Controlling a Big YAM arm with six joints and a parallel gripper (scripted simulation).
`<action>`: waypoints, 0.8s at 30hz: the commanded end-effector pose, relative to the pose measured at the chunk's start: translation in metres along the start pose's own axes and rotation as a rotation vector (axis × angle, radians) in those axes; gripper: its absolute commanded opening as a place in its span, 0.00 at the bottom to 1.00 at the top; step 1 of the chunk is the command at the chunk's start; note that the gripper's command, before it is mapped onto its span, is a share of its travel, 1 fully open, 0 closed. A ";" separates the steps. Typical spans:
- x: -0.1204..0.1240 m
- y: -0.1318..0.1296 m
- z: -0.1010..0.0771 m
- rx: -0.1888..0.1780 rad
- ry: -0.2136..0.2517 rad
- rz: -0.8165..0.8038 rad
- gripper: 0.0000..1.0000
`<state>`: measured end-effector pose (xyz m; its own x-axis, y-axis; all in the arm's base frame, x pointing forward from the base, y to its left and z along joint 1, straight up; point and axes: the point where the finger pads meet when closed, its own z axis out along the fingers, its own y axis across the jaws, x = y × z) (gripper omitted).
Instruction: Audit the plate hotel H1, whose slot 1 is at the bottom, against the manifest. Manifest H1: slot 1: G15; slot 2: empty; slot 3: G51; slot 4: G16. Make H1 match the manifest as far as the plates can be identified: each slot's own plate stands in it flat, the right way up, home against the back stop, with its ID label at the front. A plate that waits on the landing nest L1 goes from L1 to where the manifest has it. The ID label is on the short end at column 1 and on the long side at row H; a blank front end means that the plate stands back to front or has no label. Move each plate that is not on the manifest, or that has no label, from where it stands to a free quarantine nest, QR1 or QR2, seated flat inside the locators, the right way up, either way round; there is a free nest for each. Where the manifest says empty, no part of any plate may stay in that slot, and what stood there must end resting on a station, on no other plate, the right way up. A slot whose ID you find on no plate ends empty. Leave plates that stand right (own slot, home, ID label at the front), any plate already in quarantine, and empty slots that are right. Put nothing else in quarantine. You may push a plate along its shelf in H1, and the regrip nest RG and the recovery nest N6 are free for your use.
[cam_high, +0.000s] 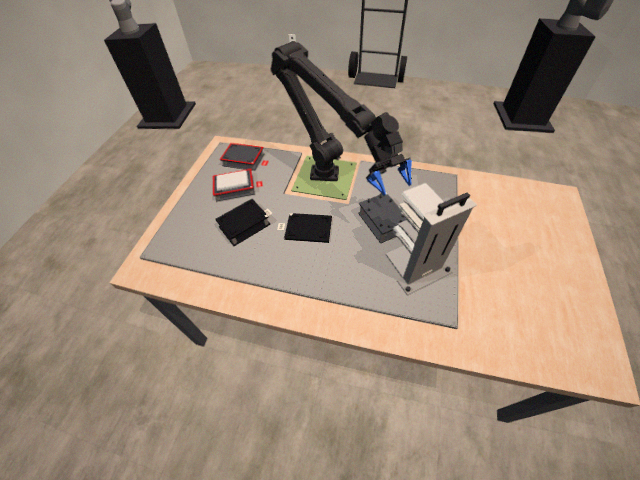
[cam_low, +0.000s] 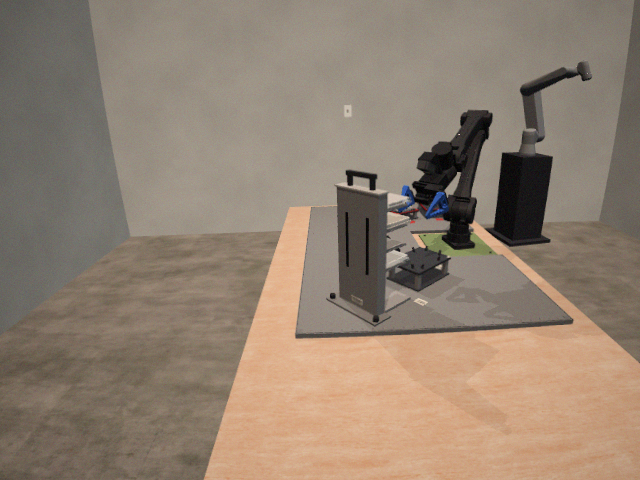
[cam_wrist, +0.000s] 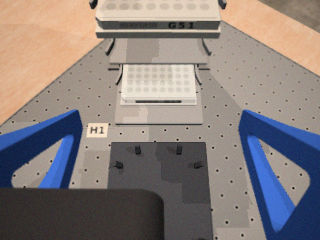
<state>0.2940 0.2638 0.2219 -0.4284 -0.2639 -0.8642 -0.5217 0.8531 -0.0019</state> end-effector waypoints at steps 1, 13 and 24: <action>-0.008 0.005 -0.011 -0.013 -0.024 0.012 1.00; 0.003 0.006 -0.003 -0.015 -0.037 0.014 1.00; 0.021 0.007 0.007 -0.016 -0.031 0.011 1.00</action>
<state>0.2860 0.2594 0.1931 -0.4279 -0.2639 -0.8644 -0.5234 0.8521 -0.0010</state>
